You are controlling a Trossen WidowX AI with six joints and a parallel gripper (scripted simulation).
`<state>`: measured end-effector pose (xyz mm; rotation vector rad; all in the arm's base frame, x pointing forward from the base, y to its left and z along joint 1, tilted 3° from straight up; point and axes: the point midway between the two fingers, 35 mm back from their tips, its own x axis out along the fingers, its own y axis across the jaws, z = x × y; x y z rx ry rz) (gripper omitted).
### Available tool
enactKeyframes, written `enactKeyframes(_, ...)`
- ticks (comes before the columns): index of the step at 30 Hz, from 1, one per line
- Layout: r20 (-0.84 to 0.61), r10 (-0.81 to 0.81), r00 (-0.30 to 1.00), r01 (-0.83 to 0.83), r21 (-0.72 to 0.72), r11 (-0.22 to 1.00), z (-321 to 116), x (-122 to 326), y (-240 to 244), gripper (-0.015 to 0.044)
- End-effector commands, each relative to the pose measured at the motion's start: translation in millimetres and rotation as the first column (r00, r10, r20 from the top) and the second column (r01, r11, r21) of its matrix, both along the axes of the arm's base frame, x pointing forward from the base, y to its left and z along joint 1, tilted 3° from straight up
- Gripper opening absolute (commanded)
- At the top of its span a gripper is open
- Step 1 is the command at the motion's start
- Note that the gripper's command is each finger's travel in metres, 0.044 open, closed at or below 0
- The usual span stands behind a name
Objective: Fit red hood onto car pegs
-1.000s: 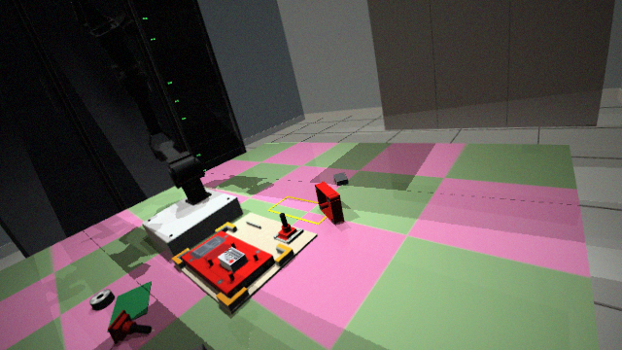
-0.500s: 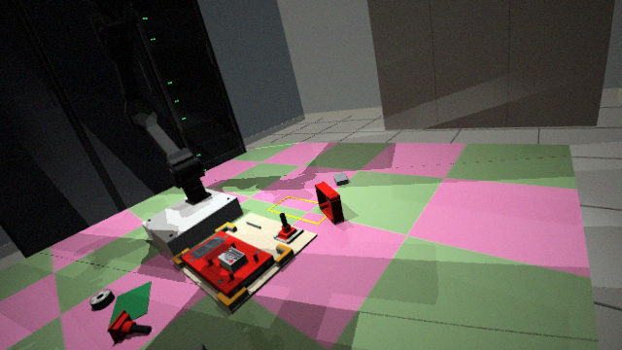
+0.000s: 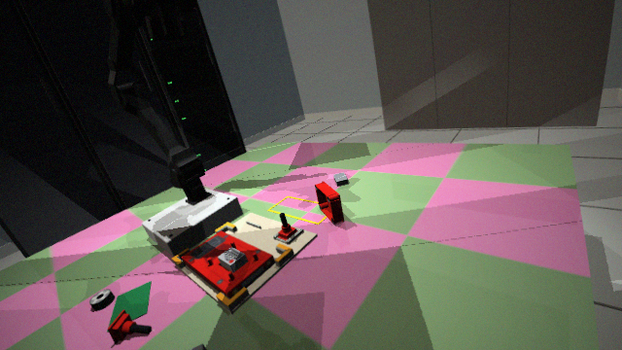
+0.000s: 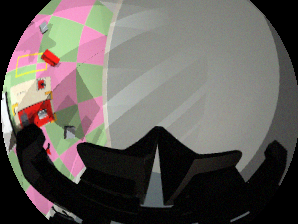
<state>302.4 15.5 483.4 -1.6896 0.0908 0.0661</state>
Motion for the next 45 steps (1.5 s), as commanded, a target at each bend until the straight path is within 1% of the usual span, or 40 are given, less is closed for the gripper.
enactKeyframes(1,-0.190,0.064,0.980,-0.080,-0.079,0.994,-42.7,43.6,23.7,0.0000)
enactKeyframes(4,-0.323,0.101,0.941,-0.149,-0.128,0.980,-75.9,69.8,42.0,0.0000)
enactKeyframes(8,-0.485,0.150,0.862,-0.229,-0.107,0.968,-124.8,95.4,70.6,0.0000)
enactKeyframes(15,-0.700,0.176,0.693,-0.398,-0.167,0.902,-198.3,122.9,106.3,0.0000)
enactKeyframes(22,-0.894,0.153,0.422,-0.623,-0.162,0.765,-293.0,133.6,145.6,0.0000)
enactKeyframes(29,-0.990,0.074,0.119,-0.803,-0.053,0.594,-385.9,120.4,176.2,0.0000)
enactKeyframes(31,-0.994,0.063,0.089,-0.816,-0.037,0.576,-394.6,118.0,178.6,0.0000)
enactKeyframes(39,-0.994,0.063,0.090,-0.816,-0.037,0.576,-400.9,118.7,178.6,0.0000)
enactKeyframes(45,-0.994,0.063,0.090,-0.816,-0.037,0.576,-424.6,120.2,178.1,0.0000)
